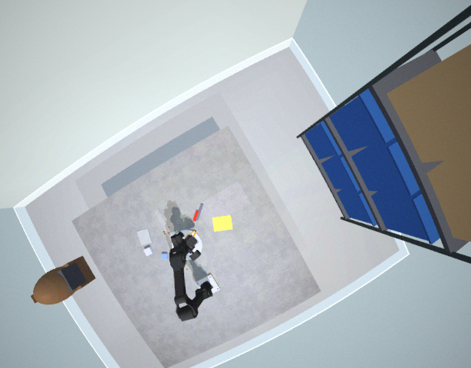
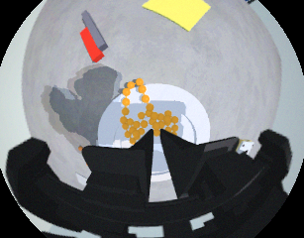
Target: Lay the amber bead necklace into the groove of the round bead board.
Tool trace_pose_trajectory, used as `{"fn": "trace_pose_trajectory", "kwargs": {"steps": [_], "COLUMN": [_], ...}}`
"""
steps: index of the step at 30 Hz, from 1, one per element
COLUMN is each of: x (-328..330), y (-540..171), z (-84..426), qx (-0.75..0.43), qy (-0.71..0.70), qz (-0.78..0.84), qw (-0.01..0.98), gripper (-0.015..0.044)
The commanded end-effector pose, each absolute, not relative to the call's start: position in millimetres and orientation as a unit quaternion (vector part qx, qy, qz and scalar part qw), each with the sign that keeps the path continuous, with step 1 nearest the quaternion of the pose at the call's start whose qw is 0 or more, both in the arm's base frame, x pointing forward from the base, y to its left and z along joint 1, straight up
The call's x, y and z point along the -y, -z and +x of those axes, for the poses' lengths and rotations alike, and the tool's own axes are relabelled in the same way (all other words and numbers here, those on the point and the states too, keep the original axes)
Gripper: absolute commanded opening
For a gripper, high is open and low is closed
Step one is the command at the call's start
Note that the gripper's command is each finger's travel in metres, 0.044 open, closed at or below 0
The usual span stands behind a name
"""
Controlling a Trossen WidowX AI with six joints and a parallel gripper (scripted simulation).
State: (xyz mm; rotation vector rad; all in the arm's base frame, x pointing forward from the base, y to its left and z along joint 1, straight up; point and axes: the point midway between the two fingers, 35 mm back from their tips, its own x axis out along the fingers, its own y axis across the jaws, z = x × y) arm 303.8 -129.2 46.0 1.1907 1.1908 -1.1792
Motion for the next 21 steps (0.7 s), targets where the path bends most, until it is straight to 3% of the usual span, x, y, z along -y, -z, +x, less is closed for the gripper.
{"fn": "trace_pose_trajectory", "kwargs": {"steps": [1, 14, 21], "x": [129, 129, 128], "y": [-47, -58, -61], "z": [304, 304, 302], "qx": [-0.495, -0.496, -0.498], "qy": [0.491, 0.491, 0.492], "qz": [0.496, 0.497, 0.496], "qw": [0.517, 0.516, 0.514], "gripper": [0.0105, 0.044, 0.044]}}
